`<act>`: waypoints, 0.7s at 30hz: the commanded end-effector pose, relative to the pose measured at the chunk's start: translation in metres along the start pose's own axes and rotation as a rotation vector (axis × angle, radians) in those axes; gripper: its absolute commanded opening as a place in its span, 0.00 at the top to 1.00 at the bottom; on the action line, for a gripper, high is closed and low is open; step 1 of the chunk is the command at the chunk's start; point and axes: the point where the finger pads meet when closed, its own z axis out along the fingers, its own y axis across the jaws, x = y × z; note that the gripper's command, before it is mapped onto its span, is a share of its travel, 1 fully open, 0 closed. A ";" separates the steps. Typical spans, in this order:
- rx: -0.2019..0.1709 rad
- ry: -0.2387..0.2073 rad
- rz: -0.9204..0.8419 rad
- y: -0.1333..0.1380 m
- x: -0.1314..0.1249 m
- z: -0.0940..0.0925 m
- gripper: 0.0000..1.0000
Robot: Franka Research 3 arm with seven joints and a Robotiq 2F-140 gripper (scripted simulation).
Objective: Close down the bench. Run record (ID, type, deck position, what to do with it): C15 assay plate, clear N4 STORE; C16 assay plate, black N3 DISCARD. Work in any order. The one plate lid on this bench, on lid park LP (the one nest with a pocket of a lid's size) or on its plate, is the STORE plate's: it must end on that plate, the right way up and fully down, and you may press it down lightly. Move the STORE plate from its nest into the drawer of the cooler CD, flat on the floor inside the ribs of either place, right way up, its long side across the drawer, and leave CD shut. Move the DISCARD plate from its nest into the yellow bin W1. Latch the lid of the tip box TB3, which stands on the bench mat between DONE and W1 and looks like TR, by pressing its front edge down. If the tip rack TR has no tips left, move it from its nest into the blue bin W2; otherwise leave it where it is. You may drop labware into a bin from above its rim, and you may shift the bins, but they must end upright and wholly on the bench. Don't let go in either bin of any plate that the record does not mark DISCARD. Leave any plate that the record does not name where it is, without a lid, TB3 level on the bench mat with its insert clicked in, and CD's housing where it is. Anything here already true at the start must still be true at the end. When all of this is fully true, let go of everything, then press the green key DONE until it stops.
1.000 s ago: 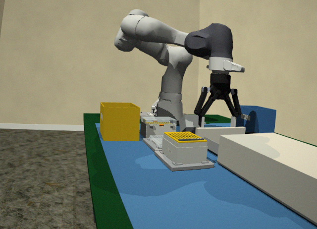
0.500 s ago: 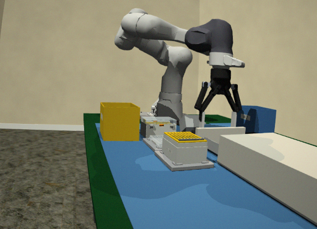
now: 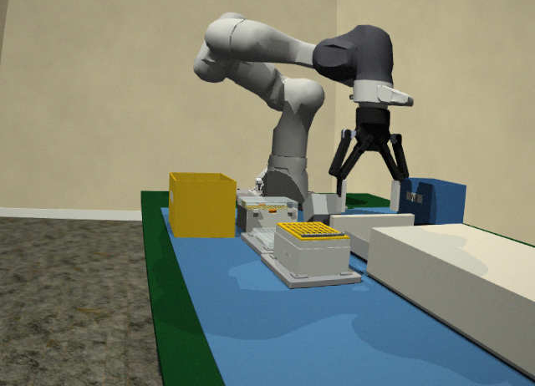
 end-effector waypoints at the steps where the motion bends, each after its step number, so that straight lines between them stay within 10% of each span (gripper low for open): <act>1: -0.002 -0.006 -0.004 0.002 -0.001 -0.005 0.13; 21: -0.002 -0.006 -0.004 0.002 -0.001 -0.029 0.13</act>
